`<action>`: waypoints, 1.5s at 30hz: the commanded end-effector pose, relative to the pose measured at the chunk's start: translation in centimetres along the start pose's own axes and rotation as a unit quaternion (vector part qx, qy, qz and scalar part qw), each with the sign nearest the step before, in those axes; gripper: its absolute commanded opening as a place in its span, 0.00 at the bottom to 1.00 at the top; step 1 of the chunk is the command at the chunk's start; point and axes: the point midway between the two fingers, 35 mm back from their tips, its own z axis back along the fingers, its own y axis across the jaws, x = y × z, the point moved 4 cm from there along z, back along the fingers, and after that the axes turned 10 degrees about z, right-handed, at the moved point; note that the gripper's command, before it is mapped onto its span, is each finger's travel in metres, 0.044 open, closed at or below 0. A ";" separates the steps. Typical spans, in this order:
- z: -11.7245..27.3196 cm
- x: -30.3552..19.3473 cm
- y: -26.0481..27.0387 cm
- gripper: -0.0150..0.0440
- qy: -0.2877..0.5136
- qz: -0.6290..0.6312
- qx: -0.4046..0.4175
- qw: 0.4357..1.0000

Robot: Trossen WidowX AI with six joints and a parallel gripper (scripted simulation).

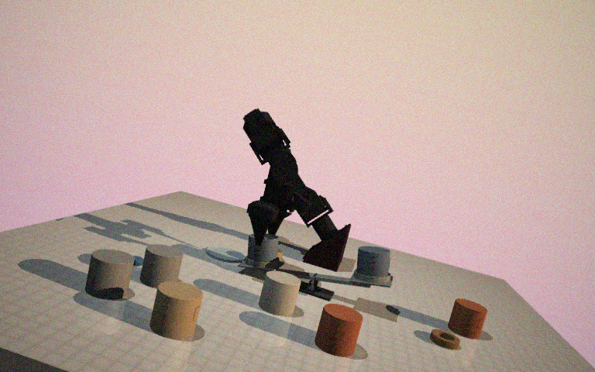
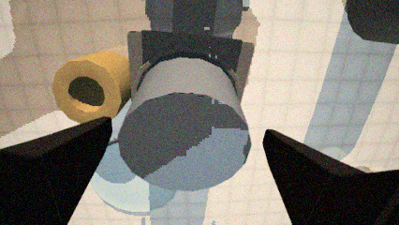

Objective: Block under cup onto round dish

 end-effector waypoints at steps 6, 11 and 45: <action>-1.4 0.0 0.2 1.00 0.003 0.003 0.002 1.000; -1.7 0.0 0.2 0.91 0.003 0.003 0.002 1.000; 1.1 0.0 -0.1 0.25 -0.001 0.005 -0.018 1.000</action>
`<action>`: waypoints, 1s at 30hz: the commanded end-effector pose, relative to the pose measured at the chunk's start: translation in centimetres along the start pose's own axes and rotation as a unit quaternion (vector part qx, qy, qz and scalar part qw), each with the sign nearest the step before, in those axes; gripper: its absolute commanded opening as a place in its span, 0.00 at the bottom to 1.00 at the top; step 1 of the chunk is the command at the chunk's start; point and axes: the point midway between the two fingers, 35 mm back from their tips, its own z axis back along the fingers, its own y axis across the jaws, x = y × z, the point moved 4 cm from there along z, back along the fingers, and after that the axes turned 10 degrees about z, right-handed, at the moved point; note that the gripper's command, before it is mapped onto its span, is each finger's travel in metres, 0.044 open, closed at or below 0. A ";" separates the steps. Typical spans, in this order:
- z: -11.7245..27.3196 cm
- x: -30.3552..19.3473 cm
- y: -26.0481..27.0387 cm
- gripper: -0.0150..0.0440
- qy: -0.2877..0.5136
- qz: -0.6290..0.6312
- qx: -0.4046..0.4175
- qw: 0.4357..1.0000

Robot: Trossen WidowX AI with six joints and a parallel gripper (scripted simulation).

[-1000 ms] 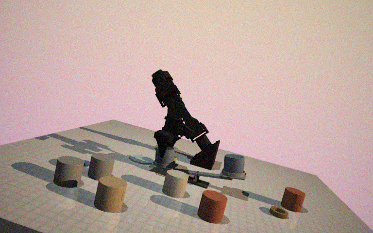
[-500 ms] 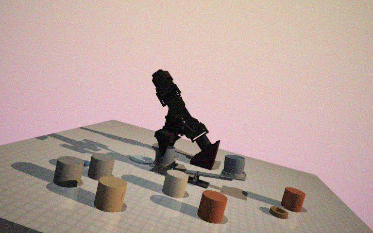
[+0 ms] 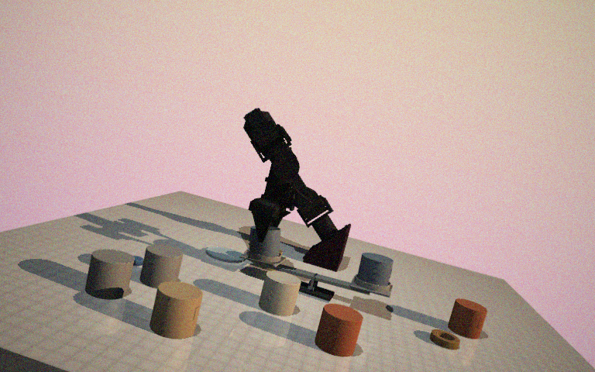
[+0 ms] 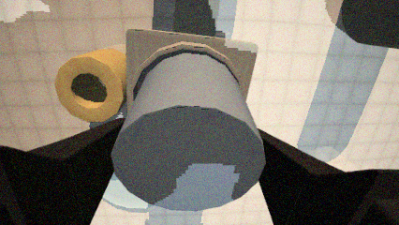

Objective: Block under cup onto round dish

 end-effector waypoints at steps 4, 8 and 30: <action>1.1 0.0 -0.3 0.25 -0.003 -0.005 -0.012 1.000; 1.6 0.0 -0.3 0.25 -0.004 -0.005 -0.016 1.000; 4.5 0.0 -0.3 0.25 -0.009 -0.002 -0.035 0.999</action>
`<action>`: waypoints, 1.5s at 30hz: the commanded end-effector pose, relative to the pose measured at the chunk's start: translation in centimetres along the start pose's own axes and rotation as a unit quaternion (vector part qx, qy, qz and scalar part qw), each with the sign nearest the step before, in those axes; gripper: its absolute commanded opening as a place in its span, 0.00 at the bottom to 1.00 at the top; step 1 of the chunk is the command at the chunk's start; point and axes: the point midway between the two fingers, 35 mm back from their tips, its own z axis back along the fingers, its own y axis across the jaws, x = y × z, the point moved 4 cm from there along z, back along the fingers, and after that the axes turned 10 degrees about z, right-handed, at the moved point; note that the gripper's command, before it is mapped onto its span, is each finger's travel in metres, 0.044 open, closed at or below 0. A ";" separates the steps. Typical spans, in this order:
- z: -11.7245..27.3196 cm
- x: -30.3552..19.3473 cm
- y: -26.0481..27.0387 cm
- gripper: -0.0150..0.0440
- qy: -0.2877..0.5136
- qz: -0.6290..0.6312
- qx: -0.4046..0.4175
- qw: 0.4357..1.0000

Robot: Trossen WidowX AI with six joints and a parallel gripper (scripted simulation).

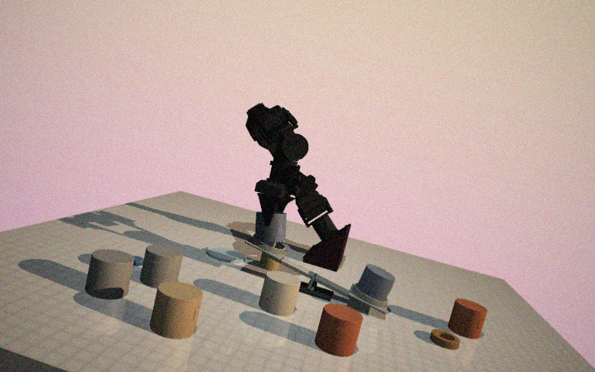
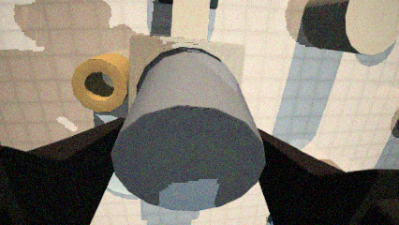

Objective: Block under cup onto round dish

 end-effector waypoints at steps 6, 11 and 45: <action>1.3 -0.3 -0.2 0.25 0.003 -0.005 -0.013 1.000; 2.0 -0.3 -0.1 0.25 0.002 -0.005 -0.017 1.000; 6.3 -0.3 0.6 0.25 -0.006 0.000 -0.045 0.999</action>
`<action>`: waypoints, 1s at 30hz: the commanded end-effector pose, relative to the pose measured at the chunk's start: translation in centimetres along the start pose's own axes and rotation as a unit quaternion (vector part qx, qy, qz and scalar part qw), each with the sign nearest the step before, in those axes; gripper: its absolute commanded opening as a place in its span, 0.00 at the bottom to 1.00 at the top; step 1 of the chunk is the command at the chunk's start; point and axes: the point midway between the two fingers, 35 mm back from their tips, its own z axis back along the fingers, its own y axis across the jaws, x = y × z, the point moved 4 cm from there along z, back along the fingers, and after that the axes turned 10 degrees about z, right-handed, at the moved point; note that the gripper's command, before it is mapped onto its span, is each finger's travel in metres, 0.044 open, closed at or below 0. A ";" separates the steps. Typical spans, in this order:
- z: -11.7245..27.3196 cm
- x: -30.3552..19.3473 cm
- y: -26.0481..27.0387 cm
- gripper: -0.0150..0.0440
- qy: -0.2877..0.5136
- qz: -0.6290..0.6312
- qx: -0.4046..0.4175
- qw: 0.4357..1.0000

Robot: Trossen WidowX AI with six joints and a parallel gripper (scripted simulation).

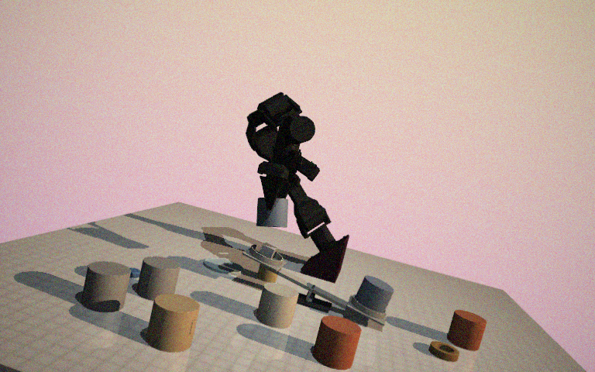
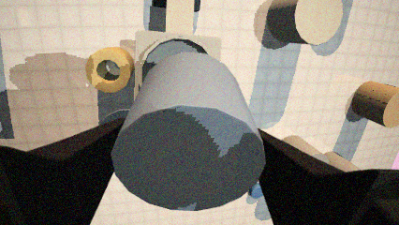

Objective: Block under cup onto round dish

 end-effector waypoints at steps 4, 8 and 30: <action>0.1 0.0 0.0 0.25 0.000 0.000 -0.001 1.000; 0.1 0.0 0.0 0.25 0.000 0.000 -0.001 1.000; 0.1 0.0 0.0 0.25 0.000 0.000 -0.001 1.000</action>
